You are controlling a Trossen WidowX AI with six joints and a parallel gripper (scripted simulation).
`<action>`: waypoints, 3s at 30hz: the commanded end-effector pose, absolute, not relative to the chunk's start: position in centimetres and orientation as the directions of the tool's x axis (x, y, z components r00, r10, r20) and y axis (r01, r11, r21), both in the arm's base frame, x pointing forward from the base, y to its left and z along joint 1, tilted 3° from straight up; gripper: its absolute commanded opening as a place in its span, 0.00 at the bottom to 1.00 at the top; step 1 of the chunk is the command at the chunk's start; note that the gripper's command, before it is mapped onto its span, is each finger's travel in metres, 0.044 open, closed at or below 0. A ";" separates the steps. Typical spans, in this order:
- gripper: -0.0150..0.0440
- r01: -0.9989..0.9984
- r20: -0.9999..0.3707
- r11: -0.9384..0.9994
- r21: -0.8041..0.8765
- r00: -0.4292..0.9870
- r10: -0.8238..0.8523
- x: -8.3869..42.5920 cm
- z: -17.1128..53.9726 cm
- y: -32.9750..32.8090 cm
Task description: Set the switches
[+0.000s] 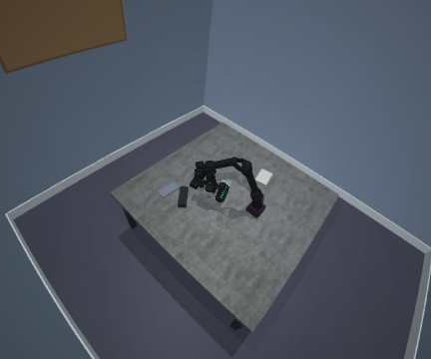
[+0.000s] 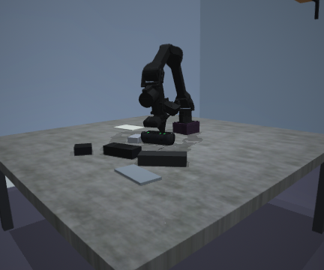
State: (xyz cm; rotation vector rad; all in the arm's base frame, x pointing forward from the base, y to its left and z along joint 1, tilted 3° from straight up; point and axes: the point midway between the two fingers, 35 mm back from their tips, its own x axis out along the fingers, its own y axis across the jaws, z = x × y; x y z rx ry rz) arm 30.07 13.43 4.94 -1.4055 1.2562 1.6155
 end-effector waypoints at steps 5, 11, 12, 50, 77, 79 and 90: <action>0.25 -0.915 -0.973 -0.332 0.229 -0.206 -0.104 30.0 5.1 13.0; 0.25 -0.939 -0.995 -0.330 0.100 -0.099 -0.019 28.9 6.1 9.2; 0.25 -0.941 -0.997 -0.329 0.076 -0.079 -0.007 28.7 6.2 8.5; 0.25 -0.919 -0.978 -0.336 -0.206 0.193 0.073 24.7 5.9 2.1; 0.25 -0.911 -0.968 -0.328 0.249 -0.220 -0.123 30.2 4.9 13.6; 0.25 -0.911 -0.968 -0.328 0.249 -0.220 -0.123 30.2 4.9 13.6; 0.65 -0.934 -0.993 -0.349 0.075 -0.102 0.059 29.5 7.5 5.4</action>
